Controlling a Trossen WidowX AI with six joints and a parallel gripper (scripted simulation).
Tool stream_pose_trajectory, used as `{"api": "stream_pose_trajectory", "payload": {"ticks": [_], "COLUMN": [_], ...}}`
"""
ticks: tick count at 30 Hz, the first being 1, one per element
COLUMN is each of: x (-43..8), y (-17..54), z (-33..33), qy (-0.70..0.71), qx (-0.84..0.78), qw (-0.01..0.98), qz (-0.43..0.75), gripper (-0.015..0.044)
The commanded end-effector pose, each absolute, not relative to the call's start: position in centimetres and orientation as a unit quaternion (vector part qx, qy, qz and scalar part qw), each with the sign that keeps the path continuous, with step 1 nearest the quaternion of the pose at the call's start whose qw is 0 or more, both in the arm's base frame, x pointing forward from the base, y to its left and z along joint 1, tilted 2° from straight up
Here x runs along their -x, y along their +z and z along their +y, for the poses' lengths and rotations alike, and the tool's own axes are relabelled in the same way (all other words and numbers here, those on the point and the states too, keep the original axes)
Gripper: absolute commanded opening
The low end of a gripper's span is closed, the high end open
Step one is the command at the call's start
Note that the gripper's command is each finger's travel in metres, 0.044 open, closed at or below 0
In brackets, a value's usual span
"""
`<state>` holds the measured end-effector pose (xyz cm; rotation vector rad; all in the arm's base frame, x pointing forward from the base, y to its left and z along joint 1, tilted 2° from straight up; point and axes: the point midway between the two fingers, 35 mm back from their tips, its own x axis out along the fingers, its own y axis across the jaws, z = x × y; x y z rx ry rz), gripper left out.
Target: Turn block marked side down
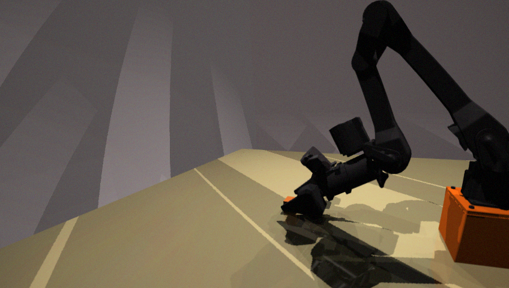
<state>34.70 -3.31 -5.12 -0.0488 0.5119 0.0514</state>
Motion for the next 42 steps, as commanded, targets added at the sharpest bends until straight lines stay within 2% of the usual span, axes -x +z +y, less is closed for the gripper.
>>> {"api": "stream_pose_trajectory", "payload": {"ticks": [1, 22, 30, 37, 42], "x": [-34.7, -34.7, -35.7, -33.3, -32.9], "y": [-5.1, -5.1, -3.3, 0.9, 1.3], "z": [-3.3, -3.3, -3.5, -3.2, -3.2], "qy": [0.027, 0.026, 0.021, 0.021, 0.021], "qx": [0.021, 0.021, 0.021, 0.027, 0.028], "qw": [0.967, 0.966, 0.931, 0.885, 0.880], "qz": [0.252, 0.255, 0.364, 0.464, 0.473], "gripper": [0.0440, 0.0440, 0.0440, 0.0440, 0.0440]}}
